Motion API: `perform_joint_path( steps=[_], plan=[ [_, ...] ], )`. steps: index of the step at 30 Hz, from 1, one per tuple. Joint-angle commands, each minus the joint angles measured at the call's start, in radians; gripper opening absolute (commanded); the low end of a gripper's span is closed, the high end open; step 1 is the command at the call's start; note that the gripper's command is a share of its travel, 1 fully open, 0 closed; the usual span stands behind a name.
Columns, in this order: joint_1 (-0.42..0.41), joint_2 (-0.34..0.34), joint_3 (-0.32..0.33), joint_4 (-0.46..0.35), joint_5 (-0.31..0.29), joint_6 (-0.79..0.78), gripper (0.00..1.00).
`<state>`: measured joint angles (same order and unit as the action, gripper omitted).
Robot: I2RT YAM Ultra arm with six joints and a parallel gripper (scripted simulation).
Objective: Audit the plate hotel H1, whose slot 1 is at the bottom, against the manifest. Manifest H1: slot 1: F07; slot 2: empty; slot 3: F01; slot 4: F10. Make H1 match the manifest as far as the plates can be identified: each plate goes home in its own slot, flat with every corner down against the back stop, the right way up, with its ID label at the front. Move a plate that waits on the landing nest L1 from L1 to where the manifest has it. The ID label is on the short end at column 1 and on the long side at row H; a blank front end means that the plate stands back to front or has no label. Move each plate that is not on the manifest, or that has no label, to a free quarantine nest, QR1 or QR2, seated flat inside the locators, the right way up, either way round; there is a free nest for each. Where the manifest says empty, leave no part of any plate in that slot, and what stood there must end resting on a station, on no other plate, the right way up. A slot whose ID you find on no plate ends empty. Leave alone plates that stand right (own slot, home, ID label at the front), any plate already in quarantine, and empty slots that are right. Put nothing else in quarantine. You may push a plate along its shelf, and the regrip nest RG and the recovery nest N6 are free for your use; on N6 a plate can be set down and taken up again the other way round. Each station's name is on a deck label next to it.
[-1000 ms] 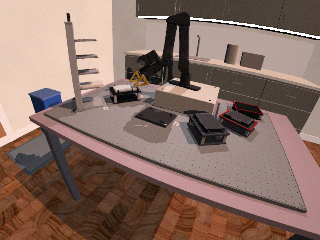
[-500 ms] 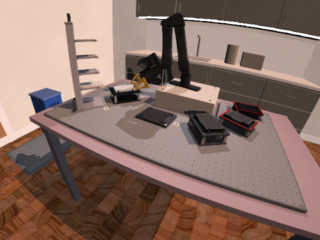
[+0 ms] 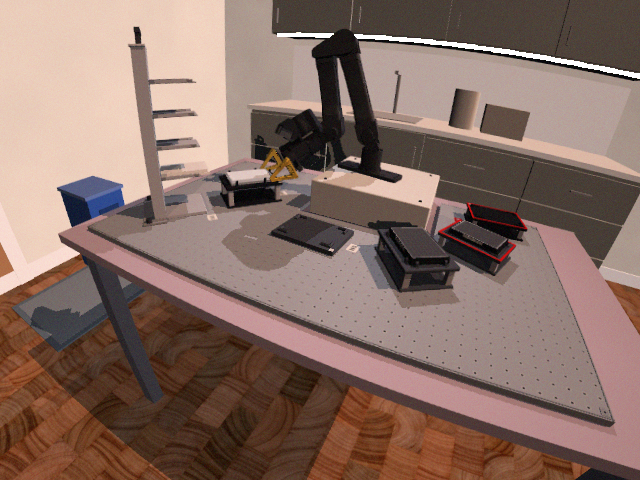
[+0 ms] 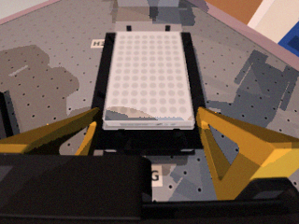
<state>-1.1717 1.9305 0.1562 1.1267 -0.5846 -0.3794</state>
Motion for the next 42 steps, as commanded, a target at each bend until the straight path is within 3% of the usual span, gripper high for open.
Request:
perform_joint_path(
  steps=[1,10,11,34,42],
  plan=[
    [0.000,0.007,0.000,0.016,-0.002,-0.002,1.00],
    [0.000,0.008,0.000,0.017,-0.001,-0.001,1.00],
    [0.000,0.008,0.000,0.017,-0.001,-0.001,0.86],
    [0.000,0.008,0.000,0.017,-0.002,-0.001,0.86],
    [0.000,-0.022,0.000,-0.013,-0.002,-0.001,0.86]
  ],
)
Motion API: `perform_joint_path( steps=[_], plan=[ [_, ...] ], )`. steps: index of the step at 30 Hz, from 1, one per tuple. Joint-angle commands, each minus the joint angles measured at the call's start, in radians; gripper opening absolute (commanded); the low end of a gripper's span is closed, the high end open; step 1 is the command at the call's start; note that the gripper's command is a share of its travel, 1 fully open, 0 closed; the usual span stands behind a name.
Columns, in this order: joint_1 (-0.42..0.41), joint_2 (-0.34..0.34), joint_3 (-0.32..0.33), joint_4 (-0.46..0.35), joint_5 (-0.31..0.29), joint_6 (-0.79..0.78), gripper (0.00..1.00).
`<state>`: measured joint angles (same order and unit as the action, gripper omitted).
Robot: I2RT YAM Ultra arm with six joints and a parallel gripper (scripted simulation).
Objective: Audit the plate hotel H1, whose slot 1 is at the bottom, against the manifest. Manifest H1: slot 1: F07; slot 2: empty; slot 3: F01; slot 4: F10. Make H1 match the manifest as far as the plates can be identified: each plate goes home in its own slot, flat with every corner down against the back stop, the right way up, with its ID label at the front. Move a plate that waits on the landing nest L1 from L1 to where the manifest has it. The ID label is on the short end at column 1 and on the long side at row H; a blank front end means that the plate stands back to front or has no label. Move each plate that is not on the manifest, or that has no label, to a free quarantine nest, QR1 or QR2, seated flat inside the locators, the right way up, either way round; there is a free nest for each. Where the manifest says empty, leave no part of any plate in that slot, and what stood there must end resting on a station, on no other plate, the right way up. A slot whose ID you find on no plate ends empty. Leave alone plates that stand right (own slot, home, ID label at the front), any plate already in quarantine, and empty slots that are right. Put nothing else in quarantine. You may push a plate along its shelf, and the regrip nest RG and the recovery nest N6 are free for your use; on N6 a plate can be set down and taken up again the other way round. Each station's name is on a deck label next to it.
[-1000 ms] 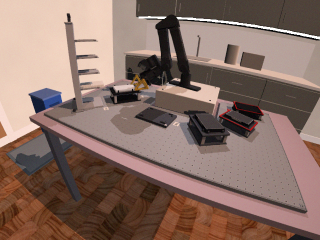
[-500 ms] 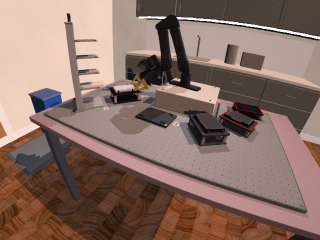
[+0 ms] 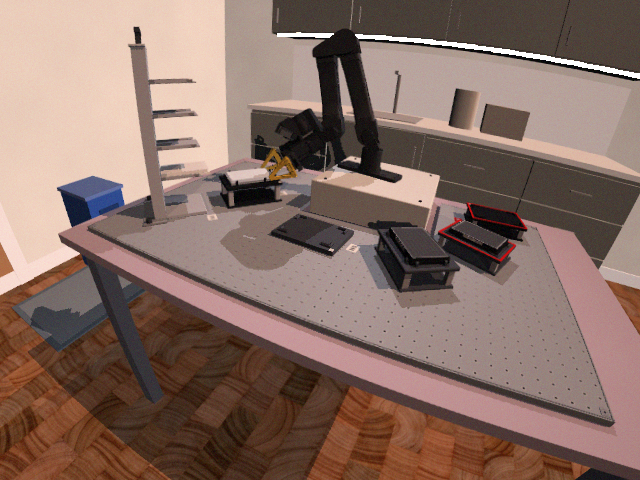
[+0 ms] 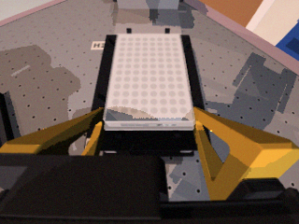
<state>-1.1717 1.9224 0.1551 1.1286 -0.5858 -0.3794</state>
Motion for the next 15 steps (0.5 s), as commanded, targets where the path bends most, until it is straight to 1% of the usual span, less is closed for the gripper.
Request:
perform_joint_path(
  steps=[1,10,12,15],
  plan=[
    [0.000,-0.021,0.001,-0.022,0.000,-0.001,0.86],
    [-0.001,-0.085,0.002,-0.087,-0.001,-0.002,0.86],
    [-0.001,-0.085,0.002,-0.087,-0.001,-0.002,0.86],
    [-0.001,-0.105,0.002,-0.107,-0.001,-0.002,0.86]
  ],
)
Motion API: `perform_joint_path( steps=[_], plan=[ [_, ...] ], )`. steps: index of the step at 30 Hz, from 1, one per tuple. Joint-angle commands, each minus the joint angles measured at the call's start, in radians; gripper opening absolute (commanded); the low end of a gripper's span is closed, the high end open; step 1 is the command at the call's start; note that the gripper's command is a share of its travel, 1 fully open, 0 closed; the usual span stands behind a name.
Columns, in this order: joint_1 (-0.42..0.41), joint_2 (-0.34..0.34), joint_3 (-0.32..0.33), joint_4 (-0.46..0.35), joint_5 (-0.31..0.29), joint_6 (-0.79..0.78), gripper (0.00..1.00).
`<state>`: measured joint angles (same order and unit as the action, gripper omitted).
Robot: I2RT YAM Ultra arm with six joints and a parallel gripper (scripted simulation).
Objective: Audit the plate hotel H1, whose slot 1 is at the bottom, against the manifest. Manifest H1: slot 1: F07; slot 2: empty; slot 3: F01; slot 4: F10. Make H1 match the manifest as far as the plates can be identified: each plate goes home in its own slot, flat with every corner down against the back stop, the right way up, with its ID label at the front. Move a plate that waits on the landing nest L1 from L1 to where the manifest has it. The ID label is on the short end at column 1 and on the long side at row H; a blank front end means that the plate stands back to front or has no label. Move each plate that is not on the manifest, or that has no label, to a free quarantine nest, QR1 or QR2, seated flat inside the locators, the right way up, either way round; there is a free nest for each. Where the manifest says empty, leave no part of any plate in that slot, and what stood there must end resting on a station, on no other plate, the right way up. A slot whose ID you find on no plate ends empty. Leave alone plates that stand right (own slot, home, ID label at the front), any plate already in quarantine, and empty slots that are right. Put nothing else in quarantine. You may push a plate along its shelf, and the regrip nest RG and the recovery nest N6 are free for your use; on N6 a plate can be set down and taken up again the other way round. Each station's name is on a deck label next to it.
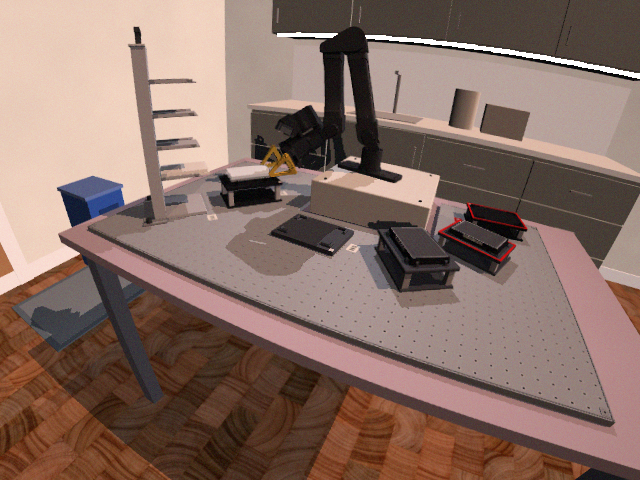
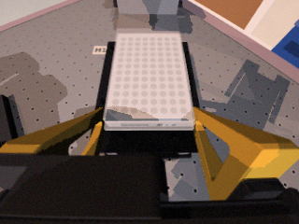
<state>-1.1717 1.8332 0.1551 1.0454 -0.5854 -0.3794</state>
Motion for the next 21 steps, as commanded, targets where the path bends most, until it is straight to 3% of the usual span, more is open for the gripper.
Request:
perform_joint_path(
  steps=[1,21],
  plan=[
    [-0.001,-0.023,0.003,-0.032,-0.001,-0.002,0.86],
    [-0.002,-0.165,0.012,-0.183,-0.002,-0.002,0.86]
  ],
)
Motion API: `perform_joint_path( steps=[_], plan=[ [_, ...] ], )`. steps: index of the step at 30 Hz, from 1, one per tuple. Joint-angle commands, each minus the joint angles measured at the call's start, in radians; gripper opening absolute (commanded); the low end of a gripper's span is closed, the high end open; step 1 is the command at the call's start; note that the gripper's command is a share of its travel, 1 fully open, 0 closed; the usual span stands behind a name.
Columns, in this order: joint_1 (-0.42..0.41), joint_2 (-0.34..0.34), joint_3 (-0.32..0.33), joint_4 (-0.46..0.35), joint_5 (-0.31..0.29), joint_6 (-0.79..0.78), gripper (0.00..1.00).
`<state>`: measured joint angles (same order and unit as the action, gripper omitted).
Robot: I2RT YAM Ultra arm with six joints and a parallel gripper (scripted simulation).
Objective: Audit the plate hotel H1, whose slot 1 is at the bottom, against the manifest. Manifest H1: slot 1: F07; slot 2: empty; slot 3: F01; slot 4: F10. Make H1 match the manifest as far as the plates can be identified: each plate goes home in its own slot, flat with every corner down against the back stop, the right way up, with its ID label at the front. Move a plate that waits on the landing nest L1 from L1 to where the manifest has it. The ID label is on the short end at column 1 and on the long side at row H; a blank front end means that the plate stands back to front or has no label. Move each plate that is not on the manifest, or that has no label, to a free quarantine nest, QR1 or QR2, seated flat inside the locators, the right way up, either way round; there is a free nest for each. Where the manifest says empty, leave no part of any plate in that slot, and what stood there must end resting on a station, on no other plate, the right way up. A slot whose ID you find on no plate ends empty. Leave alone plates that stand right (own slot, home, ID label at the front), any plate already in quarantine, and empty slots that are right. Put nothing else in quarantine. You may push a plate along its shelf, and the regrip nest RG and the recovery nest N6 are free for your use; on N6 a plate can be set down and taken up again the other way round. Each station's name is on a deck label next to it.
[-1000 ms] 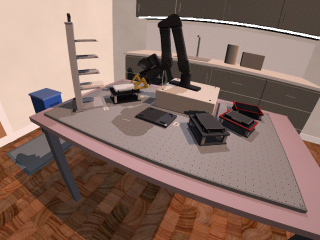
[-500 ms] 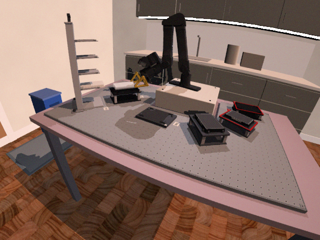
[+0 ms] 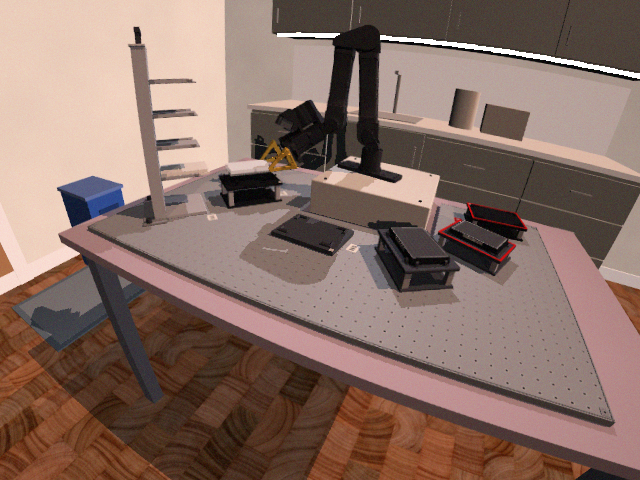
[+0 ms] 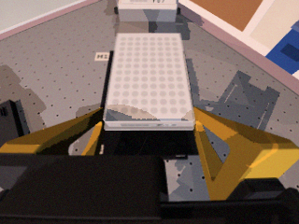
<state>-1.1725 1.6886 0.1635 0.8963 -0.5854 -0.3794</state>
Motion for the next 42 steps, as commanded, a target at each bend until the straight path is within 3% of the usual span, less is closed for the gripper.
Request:
perform_joint_path(
  steps=[1,42],
  plan=[
    [-0.001,-0.028,0.005,-0.043,-0.002,-0.002,0.86],
    [-0.003,-0.320,0.062,-0.393,-0.003,-0.004,0.86]
  ],
)
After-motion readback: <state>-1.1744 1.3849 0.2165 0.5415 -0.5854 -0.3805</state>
